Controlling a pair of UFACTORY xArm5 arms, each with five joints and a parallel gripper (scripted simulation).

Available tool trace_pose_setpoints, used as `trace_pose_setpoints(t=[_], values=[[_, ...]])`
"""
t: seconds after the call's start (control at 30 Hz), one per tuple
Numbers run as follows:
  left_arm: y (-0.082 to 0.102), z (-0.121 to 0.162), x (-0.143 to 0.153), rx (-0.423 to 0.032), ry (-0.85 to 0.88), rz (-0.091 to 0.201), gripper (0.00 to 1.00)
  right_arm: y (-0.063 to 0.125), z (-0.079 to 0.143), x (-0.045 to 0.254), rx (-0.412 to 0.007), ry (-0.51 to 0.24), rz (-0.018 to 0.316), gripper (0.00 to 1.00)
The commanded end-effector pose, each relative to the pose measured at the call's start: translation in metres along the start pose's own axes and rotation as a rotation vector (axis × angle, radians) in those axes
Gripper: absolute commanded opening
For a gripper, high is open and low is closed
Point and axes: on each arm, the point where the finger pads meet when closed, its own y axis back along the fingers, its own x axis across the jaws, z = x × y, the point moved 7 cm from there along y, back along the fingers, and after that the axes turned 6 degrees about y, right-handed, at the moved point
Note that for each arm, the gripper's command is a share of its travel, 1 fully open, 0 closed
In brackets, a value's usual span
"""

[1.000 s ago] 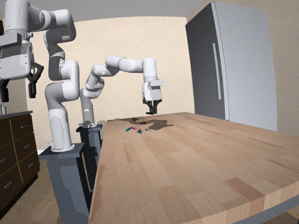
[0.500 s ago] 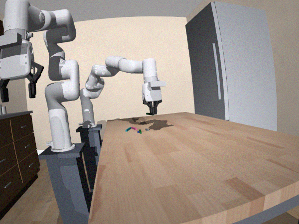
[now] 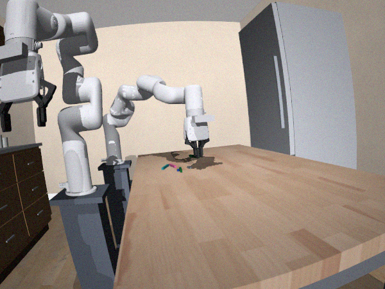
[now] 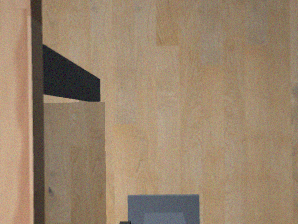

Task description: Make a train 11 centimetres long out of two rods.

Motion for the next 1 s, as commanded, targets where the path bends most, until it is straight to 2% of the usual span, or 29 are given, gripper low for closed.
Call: trace_pose_setpoints(t=[0.0, 0.1, 0.33, 0.97], values=[[-0.019, -0.002, -0.001, 0.008, 0.0, -0.002, 0.06, 0.002, -0.001, 0.0, 0.007, 0.0, 0.001, 1.0], [-0.03, -0.003, -0.001, 0.008, 0.0, -0.002, 0.06, 0.002, -0.001, 0.0, 0.007, 0.0, 0.001, 1.0], [-0.039, -0.003, -0.001, 0.008, 0.0, -0.002, 0.06, 0.002, -0.001, 0.0, 0.007, 0.0, 0.001, 1.0], [-0.04, -0.003, -0.001, 0.008, 0.0, -0.002, 0.06, 0.002, -0.001, 0.0, 0.007, 0.0, 0.001, 1.0]])
